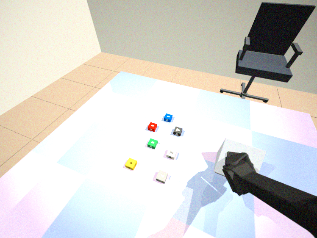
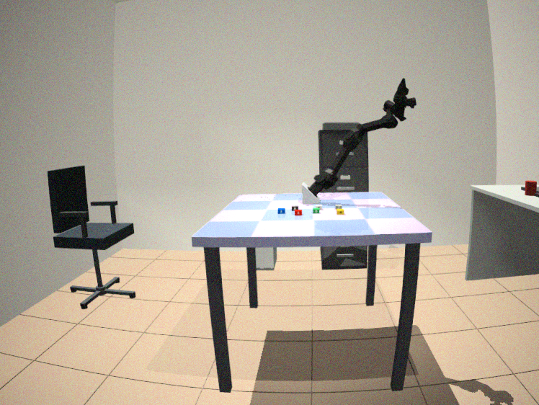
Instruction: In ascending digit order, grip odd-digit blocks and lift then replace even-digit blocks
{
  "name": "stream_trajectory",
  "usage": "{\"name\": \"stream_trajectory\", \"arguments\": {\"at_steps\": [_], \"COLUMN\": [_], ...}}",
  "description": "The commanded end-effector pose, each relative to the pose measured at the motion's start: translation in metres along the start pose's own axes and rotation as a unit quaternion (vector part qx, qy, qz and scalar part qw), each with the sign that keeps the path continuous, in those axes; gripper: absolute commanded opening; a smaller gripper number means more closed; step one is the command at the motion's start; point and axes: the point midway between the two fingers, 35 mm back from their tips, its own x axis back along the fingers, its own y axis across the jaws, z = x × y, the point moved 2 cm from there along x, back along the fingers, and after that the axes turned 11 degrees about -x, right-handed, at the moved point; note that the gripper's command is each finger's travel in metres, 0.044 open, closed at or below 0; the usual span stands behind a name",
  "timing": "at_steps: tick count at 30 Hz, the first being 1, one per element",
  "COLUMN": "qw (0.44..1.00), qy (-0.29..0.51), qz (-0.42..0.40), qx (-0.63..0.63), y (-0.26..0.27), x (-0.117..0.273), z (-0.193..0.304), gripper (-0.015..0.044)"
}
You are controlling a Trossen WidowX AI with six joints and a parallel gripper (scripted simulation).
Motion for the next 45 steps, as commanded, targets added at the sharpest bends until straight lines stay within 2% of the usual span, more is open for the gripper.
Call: {"name": "stream_trajectory", "arguments": {"at_steps": [1, 3, 6, 11, 15, 20, 27, 33, 39, 45], "qw": [1.000, 0.999, 0.992, 0.979, 0.957, 0.921, 0.863, 0.805, 0.736, 0.651], "qy": [-0.002, -0.022, -0.073, -0.114, -0.149, -0.173, -0.167, -0.122, -0.040, 0.082], "qz": [0.000, -0.004, -0.025, -0.060, -0.115, -0.205, -0.346, -0.472, -0.596, -0.705], "qx": [0.003, 0.028, 0.097, 0.158, 0.219, 0.281, 0.327, 0.338, 0.320, 0.268], "y": [0.002, 0.018, 0.072, 0.131, 0.201, 0.290, 0.394, 0.461, 0.503, 0.519], "x": [0.000, 0.001, 0.004, 0.006, 0.008, 0.012, 0.025, 0.044, 0.076, 0.122], "z": [-0.002, -0.014, -0.040, -0.053, -0.050, -0.024, 0.045, 0.127, 0.222, 0.321], "gripper": [0.0400, 0.0400, 0.0400, 0.0400, 0.0400, 0.0400, 0.0400, 0.0400, 0.0400, 0.0400]}}
